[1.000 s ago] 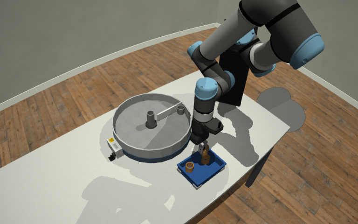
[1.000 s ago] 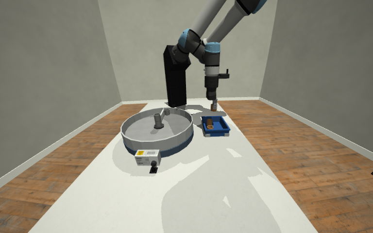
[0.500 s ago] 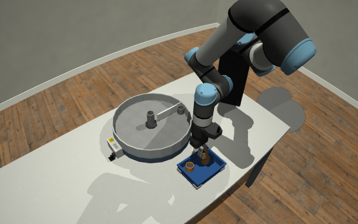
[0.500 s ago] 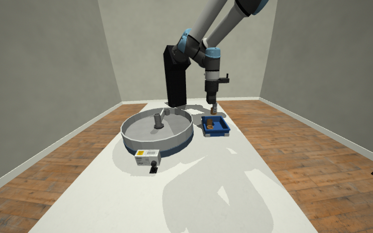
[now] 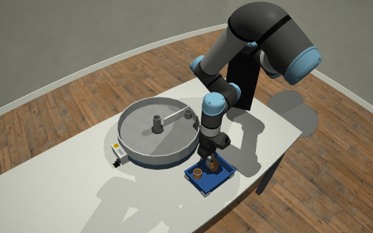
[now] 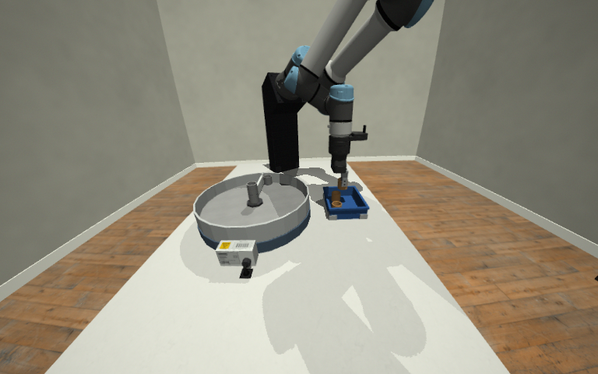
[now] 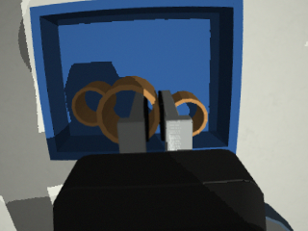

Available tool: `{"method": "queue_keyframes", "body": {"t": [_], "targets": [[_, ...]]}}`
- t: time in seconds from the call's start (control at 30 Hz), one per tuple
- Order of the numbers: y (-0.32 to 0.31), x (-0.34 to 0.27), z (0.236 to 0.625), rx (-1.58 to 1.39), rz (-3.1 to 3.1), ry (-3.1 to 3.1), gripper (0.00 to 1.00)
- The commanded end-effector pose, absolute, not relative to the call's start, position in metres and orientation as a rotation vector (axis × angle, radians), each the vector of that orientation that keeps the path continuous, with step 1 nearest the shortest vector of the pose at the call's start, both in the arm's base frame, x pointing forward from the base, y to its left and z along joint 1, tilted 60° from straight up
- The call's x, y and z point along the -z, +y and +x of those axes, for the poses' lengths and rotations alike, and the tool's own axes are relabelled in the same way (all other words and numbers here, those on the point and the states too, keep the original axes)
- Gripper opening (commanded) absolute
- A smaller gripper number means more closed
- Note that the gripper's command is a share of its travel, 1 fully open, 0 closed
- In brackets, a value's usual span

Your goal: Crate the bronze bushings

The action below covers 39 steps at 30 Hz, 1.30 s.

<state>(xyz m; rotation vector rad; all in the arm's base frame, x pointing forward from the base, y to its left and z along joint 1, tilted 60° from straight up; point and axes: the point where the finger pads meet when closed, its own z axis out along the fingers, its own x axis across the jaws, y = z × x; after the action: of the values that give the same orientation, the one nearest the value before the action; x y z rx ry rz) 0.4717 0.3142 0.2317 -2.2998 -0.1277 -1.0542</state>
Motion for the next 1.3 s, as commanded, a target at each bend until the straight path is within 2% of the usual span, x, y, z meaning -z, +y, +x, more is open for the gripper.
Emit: {"method": "queue_keyframes", "body": {"t": [0.0, 0.2, 1.27], "targets": [[0.315, -0.232, 0.473, 1.056, -2.299, -0.128, 0.0], [0.329, -0.221, 0.488, 1.053, -2.303, -0.125, 0.0], [0.333, -0.219, 0.493, 1.056, -2.302, -0.123, 0.0]]}}
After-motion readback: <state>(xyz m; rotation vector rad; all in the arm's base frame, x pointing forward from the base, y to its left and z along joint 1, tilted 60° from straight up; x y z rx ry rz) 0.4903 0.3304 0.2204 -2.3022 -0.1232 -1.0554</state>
